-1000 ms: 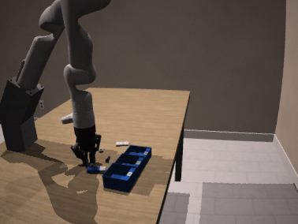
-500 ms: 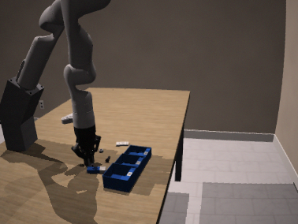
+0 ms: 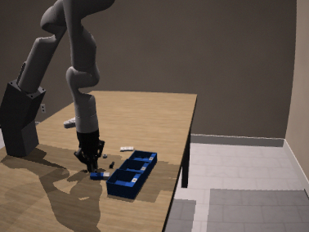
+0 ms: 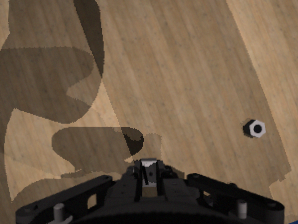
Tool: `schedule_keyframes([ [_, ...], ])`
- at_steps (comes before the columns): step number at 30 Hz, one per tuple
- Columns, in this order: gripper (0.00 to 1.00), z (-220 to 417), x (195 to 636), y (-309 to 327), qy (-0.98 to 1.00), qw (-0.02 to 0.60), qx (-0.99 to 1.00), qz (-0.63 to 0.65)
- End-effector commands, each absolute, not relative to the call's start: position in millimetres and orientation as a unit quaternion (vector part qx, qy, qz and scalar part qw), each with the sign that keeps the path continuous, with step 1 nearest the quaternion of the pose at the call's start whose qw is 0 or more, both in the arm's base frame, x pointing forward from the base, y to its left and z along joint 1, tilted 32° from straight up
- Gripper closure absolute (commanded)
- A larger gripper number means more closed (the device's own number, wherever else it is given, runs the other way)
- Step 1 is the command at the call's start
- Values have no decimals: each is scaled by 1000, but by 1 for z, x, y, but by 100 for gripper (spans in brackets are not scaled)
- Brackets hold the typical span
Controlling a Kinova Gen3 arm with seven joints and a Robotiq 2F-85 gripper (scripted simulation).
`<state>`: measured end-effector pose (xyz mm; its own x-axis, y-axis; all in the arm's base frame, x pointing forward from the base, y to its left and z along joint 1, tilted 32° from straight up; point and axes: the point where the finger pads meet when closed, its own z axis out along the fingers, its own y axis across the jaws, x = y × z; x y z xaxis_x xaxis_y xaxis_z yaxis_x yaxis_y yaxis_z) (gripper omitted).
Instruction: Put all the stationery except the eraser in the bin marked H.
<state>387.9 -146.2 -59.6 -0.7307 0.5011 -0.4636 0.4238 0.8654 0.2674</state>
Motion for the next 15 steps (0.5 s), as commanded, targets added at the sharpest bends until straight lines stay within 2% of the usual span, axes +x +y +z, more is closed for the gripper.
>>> schedule_keyframes([
  [1, 90, -59, 388, -146, 927, 269, 249, 72],
  [15, 90, -26, 367, -146, 927, 269, 249, 71],
])
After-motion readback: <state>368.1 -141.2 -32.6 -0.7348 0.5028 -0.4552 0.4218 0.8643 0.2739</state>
